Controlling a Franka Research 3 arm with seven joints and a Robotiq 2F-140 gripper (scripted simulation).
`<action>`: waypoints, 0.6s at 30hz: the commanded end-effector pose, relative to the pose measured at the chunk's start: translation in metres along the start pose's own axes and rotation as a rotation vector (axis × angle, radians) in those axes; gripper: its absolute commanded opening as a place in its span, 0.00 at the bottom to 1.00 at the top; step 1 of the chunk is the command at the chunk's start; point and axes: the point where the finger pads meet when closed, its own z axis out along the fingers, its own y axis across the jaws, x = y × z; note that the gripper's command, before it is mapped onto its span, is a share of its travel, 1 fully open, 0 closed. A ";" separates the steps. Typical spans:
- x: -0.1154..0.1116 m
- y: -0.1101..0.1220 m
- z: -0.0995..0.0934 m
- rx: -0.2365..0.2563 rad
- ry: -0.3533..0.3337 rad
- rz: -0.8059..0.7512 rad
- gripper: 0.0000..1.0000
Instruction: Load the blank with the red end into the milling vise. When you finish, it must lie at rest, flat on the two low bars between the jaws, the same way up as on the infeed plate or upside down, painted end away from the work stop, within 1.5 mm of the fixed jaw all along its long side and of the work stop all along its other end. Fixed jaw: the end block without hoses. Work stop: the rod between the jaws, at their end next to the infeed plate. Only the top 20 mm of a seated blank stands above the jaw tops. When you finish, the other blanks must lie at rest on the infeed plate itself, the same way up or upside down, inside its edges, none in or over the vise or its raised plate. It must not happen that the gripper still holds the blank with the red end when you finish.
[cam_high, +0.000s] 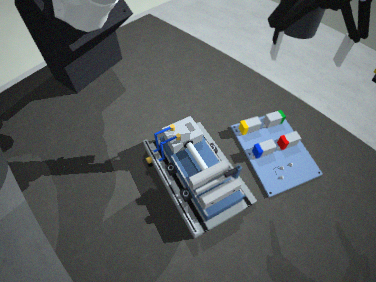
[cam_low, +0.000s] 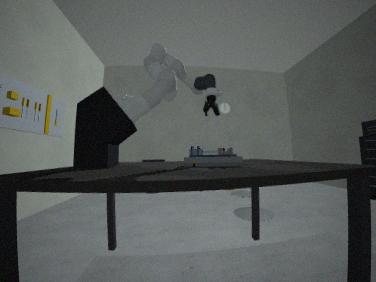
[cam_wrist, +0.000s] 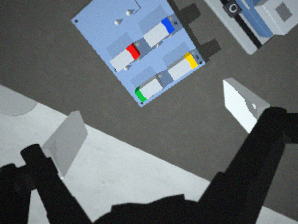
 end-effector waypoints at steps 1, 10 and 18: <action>-0.002 0.000 -0.001 -0.002 -0.004 0.036 1.00; -0.001 0.000 0.000 -0.001 -0.002 0.240 1.00; -0.001 0.000 0.000 -0.001 -0.002 0.240 1.00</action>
